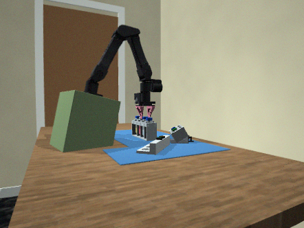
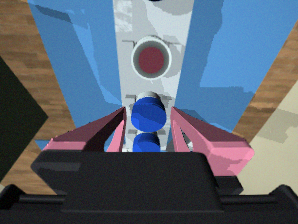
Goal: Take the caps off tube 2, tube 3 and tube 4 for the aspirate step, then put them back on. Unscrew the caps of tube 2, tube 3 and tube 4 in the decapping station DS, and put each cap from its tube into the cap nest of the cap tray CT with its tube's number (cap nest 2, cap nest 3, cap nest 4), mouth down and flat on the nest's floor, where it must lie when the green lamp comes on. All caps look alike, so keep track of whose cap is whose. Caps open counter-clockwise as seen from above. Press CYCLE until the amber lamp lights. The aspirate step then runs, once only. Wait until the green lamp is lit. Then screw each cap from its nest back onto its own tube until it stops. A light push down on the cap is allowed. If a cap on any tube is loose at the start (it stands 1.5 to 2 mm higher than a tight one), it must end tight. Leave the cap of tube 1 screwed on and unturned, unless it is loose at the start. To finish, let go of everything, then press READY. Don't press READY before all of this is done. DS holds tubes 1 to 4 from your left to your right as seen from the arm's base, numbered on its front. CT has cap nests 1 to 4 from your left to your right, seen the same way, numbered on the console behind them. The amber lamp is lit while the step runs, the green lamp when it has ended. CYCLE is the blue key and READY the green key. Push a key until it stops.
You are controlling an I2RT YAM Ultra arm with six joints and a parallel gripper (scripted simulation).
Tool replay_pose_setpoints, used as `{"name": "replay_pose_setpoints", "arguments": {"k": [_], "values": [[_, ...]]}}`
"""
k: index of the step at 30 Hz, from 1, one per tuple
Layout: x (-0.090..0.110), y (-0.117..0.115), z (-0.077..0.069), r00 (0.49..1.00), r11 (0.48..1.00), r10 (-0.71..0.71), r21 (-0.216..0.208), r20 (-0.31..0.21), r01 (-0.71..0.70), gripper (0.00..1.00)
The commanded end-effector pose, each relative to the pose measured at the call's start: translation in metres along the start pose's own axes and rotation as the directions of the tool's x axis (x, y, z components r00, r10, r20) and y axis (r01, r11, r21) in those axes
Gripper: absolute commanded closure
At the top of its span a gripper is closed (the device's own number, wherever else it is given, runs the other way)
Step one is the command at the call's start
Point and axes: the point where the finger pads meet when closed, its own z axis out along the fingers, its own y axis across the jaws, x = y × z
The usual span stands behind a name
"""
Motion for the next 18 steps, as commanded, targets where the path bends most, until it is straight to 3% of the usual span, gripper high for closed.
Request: {"name": "replay_pose_setpoints", "arguments": {"k": [1, 5, 7, 10, 13, 15, 16, 17, 18], "values": [[-0.0005, -0.0027, -0.0022, 1.0, 1.0, -0.006, 0.01, 0.001, 0.006, 0.51], [-0.0005, -0.0027, -0.0022, 1.0, 1.0, -0.006, 0.01, 0.001, 0.006, 0.51], [-0.0003, -0.0028, -0.0032, 0.987, 0.987, 0.16, 0.009, 0.003, -0.16, 0.51], [-0.0003, -0.0029, -0.0047, 0.921, 0.921, 0.389, 0.008, 0.005, -0.389, 0.51], [-0.0003, -0.0029, -0.0052, 0.88, 0.88, 0.474, 0.008, 0.006, -0.474, 0.51], [-0.0002, -0.003, -0.0062, 0.8, 0.8, 0.6, 0.007, 0.007, -0.6, 0.51], [-0.0002, -0.003, -0.0062, 0.79, 0.789, 0.614, 0.007, 0.007, -0.614, 0.51], [-0.0001, -0.003, -0.0067, 0.736, 0.736, 0.677, 0.006, 0.008, -0.677, 0.51], [-0.0002, -0.003, -0.0067, 0.736, 0.736, 0.677, 0.006, 0.008, -0.677, 0.51]]}}
